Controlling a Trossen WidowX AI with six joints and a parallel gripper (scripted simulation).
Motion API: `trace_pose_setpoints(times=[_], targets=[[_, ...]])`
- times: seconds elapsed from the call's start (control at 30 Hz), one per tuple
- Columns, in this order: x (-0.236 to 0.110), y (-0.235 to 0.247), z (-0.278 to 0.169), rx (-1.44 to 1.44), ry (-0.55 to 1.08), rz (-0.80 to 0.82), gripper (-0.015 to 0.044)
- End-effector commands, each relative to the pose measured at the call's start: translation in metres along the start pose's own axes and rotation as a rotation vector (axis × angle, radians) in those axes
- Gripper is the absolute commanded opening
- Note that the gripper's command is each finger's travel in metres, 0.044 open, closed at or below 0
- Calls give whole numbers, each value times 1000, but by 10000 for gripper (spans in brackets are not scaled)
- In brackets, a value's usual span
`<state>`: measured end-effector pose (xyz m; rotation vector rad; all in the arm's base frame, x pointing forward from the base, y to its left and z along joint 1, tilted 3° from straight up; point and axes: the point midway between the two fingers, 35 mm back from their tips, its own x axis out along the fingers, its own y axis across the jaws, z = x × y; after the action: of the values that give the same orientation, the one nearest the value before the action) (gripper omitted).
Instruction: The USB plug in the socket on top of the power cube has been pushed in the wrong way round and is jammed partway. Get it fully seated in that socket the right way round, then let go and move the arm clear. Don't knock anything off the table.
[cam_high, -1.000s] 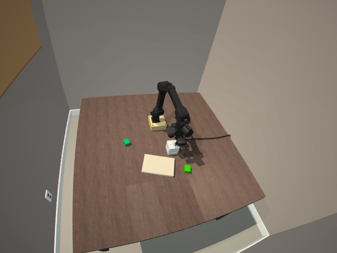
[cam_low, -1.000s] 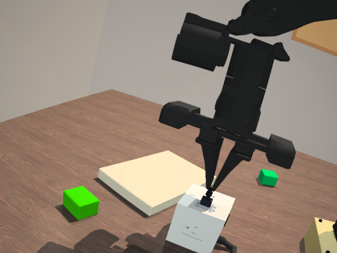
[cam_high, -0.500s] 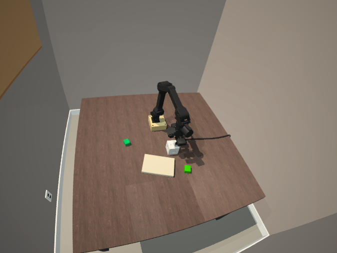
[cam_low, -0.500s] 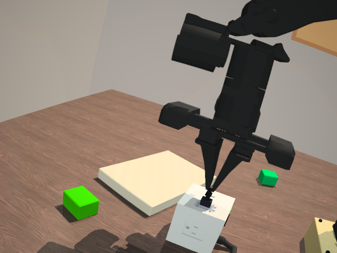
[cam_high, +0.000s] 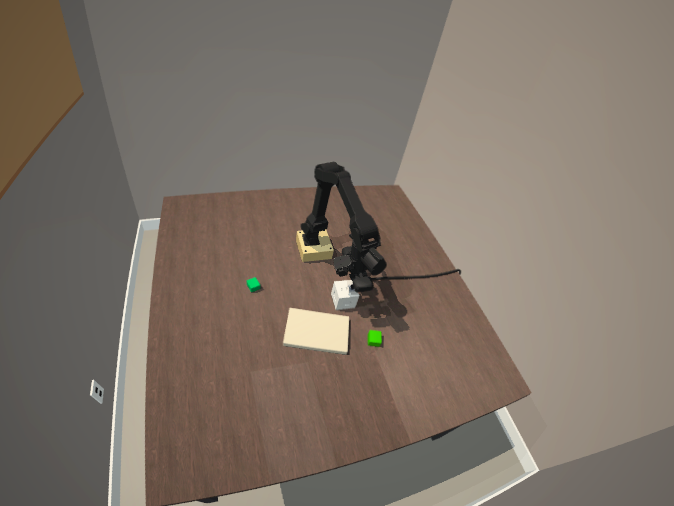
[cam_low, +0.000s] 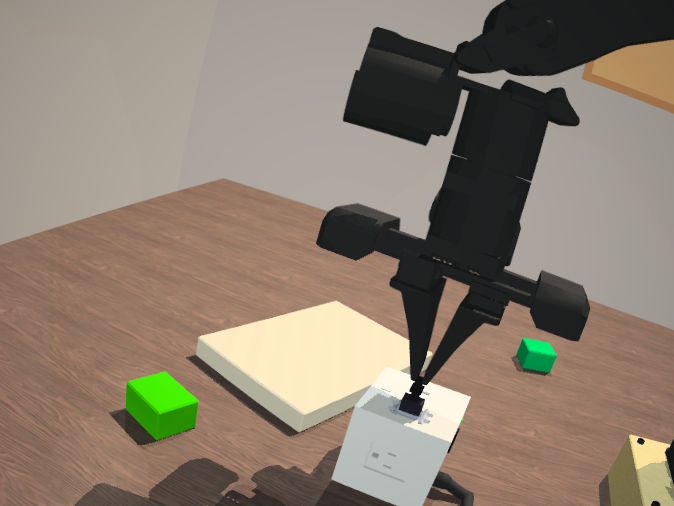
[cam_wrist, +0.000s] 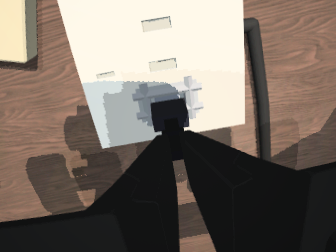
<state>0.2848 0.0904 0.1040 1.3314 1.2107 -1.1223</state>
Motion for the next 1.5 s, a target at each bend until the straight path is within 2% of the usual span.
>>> trace_pose_setpoints(times=[0.0, 1.07, 1.2, 1.47], targets=[[4, -1, 1, -3, -2, -6, 0], [4, -1, 1, -3, -2, -6, 0], [1, 0, 0, 0, 0, 1, 95], [1, 0, 0, 0, 0, 1, 95]])
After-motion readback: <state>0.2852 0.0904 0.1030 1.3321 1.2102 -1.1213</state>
